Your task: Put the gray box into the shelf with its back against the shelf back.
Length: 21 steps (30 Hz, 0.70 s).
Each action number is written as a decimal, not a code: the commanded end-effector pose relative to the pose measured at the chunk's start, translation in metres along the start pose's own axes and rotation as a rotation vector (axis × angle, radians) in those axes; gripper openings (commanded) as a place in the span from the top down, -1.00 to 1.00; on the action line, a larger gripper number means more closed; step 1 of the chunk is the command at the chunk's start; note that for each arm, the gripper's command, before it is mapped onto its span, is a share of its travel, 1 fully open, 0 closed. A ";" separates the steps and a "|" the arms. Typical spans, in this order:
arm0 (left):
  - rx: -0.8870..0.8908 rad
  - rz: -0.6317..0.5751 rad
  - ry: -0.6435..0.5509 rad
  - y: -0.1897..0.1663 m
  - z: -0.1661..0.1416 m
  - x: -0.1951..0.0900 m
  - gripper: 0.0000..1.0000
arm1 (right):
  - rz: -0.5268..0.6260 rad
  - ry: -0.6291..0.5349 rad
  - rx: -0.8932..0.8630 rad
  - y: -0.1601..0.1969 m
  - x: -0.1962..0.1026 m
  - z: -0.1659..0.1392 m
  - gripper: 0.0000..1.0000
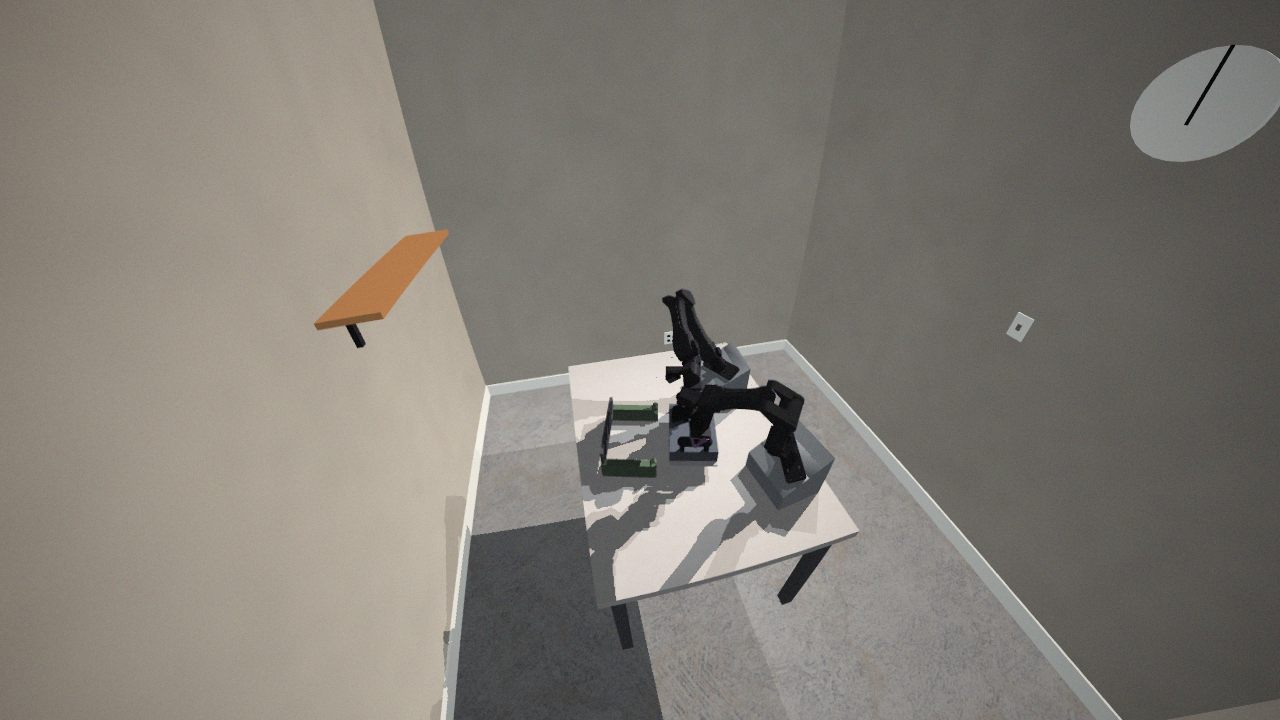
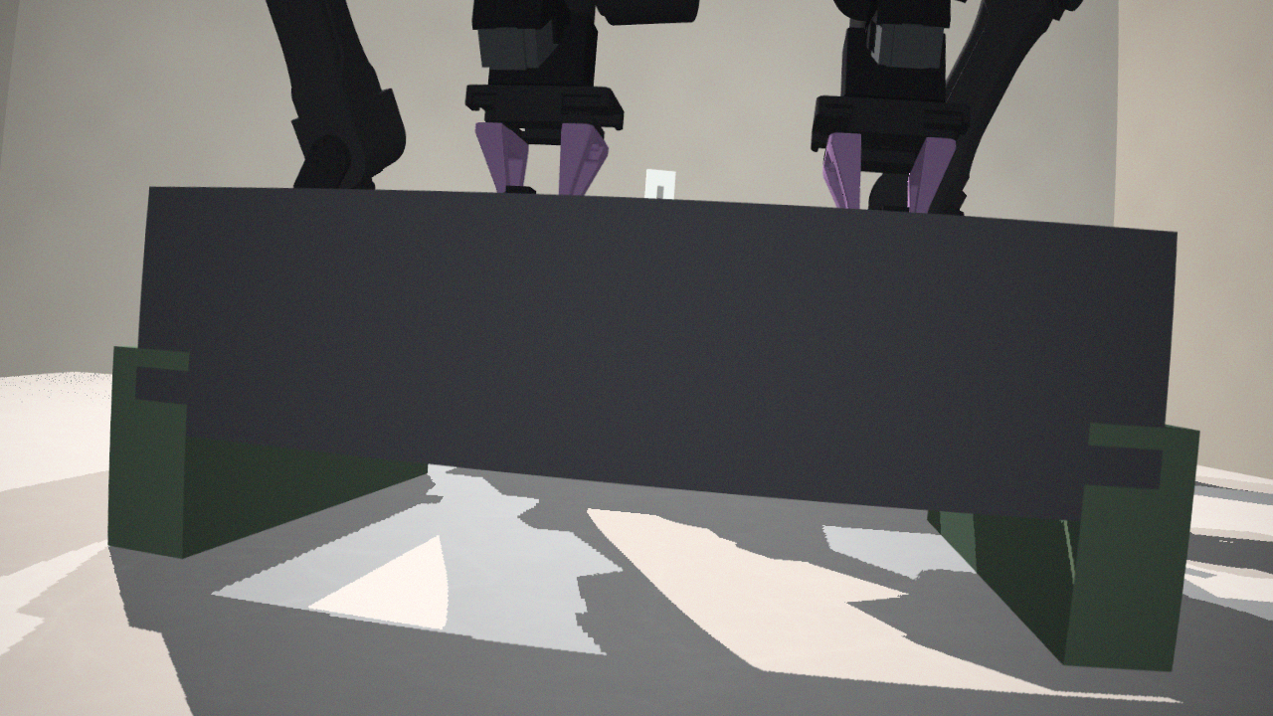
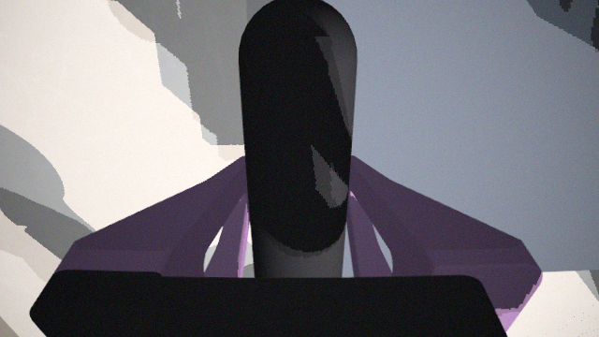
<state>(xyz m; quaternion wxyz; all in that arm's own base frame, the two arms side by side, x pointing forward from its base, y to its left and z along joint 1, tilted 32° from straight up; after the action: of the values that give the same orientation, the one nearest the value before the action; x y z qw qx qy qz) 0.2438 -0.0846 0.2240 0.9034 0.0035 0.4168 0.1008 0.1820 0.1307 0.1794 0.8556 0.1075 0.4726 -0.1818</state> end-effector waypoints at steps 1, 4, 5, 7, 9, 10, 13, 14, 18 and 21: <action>-0.003 -0.029 -0.057 -0.008 0.022 -0.008 0.69 | 0.097 -0.038 0.023 0.011 -0.019 0.017 0.69; -0.014 -0.046 -0.087 -0.006 0.028 -0.018 0.69 | 0.099 -0.028 0.016 0.010 -0.019 0.018 0.69; -0.028 -0.034 -0.089 -0.001 0.032 -0.017 0.69 | 0.101 -0.028 0.015 0.010 -0.020 0.019 0.69; -0.017 -0.045 -0.087 -0.007 0.030 -0.017 0.69 | 0.093 -0.035 0.016 0.011 -0.018 0.018 0.69; -0.018 -0.039 -0.058 -0.007 0.031 -0.010 0.69 | 0.089 -0.022 0.015 0.009 -0.017 0.021 0.69; -0.019 -0.039 -0.058 -0.008 0.033 -0.009 0.69 | 0.095 -0.025 0.017 0.008 -0.019 0.024 0.69; -0.029 -0.045 -0.080 -0.005 0.040 -0.015 0.69 | 0.105 -0.032 0.015 0.009 -0.022 0.029 0.69; -0.024 -0.046 -0.088 -0.005 0.041 -0.017 0.69 | 0.099 -0.030 0.012 0.009 -0.020 0.030 0.69; -0.017 -0.048 -0.077 -0.010 0.047 -0.012 0.69 | 0.098 -0.033 0.012 0.006 -0.020 0.037 0.69; -0.018 -0.042 -0.076 -0.010 0.052 -0.011 0.69 | 0.102 -0.032 0.012 0.006 -0.021 0.043 0.69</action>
<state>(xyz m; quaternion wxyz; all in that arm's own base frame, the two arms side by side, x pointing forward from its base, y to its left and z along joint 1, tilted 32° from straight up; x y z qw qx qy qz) 0.2679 -0.0862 0.2400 0.9040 0.0049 0.4153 0.1010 0.2003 0.1173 0.1954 0.8568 0.1100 0.4696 -0.1823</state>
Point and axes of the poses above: on each arm, the point where the finger pads meet when closed, its own x axis out along the fingers, its own y axis across the jaws, z = x × y, the point moved 7 cm from there along -x, back along the fingers, and after that the axes turned 10 degrees about -x, right-handed, at the moved point
